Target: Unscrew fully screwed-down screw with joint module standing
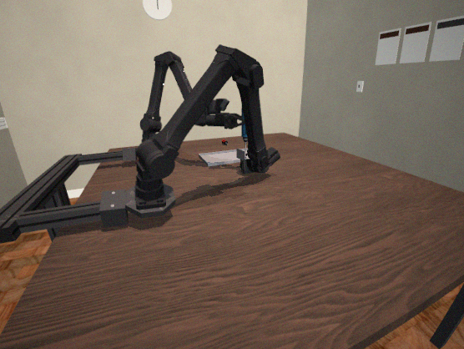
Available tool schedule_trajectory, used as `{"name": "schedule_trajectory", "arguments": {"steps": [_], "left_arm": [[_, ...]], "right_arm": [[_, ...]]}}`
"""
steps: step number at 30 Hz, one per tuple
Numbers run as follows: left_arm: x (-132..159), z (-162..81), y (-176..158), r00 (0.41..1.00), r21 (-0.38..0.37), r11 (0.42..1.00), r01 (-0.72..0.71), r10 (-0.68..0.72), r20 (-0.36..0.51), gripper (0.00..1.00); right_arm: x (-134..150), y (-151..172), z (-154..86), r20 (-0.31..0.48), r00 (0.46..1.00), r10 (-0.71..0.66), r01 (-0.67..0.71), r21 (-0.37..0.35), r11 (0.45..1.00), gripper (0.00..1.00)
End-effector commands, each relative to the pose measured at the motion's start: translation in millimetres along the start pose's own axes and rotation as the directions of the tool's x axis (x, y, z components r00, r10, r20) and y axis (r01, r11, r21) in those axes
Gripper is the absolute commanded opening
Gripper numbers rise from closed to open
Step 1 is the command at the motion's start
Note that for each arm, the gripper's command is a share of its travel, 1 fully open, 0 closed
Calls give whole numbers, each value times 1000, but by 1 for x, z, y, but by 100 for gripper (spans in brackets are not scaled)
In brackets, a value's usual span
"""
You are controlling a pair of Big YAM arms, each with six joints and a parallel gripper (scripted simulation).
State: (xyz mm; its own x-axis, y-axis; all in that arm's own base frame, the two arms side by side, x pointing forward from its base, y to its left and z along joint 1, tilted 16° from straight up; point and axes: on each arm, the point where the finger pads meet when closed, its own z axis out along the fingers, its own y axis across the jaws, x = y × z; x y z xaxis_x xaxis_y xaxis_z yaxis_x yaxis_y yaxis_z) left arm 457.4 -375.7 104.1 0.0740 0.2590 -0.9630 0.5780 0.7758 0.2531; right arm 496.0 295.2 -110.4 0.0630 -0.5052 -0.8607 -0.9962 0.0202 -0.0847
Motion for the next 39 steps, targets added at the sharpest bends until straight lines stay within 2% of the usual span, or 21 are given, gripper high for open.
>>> {"name": "schedule_trajectory", "arguments": {"steps": [1,29,32,36,39], "left_arm": [[-22,5,6,998,-13,1000,11,-10,63,42],[-25,6,7,998,-15,1000,9,-8,70,42],[-7,5,5,999,-11,1000,6,-6,41,42],[-23,8,7,997,-15,1000,9,-8,77,42],[-8,9,7,998,-15,1000,7,-6,56,42]], "right_arm": [[-9,-11,0,9,1000,-23,23,14,1000,59],[-9,-11,0,9,1000,-23,23,14,1000,59],[-9,-11,0,9,1000,-23,23,14,1000,59],[-9,-11,0,9,1000,-23,23,14,1000,59],[-9,-11,0,9,1000,-23,23,14,1000,59]]}}
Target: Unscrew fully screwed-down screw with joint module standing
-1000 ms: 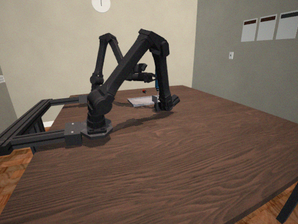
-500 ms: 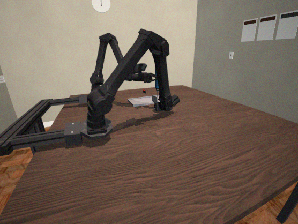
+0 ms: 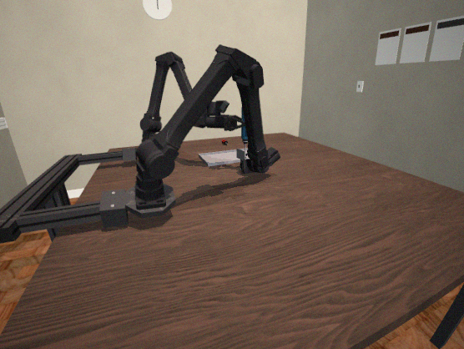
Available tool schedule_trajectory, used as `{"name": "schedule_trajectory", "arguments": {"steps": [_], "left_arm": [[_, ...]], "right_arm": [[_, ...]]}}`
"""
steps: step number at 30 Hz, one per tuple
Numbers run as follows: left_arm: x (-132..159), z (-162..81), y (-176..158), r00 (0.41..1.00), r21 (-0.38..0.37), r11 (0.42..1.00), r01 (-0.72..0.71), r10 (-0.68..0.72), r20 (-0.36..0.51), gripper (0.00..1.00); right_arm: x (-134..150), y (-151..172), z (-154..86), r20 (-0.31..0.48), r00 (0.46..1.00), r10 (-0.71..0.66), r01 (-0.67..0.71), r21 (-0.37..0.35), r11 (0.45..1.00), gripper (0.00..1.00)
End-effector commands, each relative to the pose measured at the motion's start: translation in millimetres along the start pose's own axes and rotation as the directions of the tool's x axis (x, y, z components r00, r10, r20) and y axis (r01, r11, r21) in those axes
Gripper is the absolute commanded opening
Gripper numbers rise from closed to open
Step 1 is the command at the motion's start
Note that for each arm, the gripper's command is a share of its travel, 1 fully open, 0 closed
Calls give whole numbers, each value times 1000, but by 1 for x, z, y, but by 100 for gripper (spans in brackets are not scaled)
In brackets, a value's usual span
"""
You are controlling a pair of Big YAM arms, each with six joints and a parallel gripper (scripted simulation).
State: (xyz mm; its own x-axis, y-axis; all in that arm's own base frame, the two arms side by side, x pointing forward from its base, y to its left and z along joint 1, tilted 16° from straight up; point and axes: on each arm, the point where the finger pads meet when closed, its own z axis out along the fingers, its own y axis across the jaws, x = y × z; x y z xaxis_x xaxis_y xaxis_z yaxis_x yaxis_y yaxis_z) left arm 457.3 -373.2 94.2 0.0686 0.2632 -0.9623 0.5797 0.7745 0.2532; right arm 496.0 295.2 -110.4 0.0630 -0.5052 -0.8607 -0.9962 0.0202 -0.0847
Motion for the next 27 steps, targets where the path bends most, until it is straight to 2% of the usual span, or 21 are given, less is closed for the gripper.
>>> {"name": "schedule_trajectory", "arguments": {"steps": [1,5,8,11,16,19,22,27], "left_arm": [[-15,9,7,998,-17,1000,7,-6,59,42],[-35,8,7,995,-16,1000,9,-8,96,42],[-34,8,8,996,-18,1000,9,-7,94,42],[-11,9,6,998,-14,1000,5,-5,58,42],[-20,6,8,997,-17,1000,7,-5,78,42],[-4,7,5,999,-13,1000,4,-3,54,42],[-22,6,9,996,-19,1000,7,-5,86,42],[-25,7,9,996,-20,1000,3,-1,91,42]], "right_arm": [[-9,-11,0,9,1000,-23,23,14,1000,59],[-9,-11,0,9,1000,-23,23,14,1000,59],[-9,-11,0,9,1000,-23,23,14,1000,59],[-9,-11,0,9,1000,-23,23,14,1000,59],[-9,-11,0,9,1000,-23,23,14,1000,59],[-9,-11,0,9,1000,-23,23,14,1000,59],[-9,-11,0,9,1000,-23,23,14,1000,59],[-9,-11,0,9,1000,-23,23,14,1000,59]]}}
